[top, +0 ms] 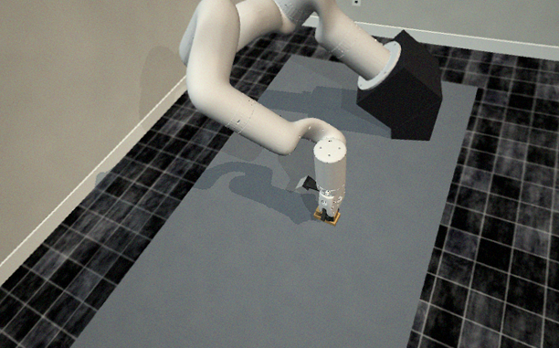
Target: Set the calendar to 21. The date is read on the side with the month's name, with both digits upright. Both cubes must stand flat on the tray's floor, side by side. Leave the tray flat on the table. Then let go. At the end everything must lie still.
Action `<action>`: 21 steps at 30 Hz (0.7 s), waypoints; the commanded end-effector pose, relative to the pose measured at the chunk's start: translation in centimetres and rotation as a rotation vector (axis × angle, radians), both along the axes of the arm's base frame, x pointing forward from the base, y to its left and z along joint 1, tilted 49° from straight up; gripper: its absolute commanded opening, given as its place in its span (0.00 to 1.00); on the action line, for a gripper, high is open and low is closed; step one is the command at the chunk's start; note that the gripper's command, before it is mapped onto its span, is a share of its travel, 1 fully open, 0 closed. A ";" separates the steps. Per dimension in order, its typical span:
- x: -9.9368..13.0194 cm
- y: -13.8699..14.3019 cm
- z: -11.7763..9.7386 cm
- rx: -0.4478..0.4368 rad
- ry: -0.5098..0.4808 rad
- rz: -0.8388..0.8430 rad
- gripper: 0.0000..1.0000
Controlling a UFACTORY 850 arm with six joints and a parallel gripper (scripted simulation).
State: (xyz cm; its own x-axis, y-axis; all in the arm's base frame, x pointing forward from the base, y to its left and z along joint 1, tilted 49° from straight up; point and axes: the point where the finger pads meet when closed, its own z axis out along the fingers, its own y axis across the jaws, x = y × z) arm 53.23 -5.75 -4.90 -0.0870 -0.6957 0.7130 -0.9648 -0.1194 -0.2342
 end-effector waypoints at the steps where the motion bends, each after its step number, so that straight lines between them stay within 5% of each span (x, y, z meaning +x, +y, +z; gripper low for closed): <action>1: 0.1 -0.1 -0.1 0.000 -0.001 0.001 0.29; 21: 0.1 -0.2 -0.2 0.000 -0.001 0.001 0.29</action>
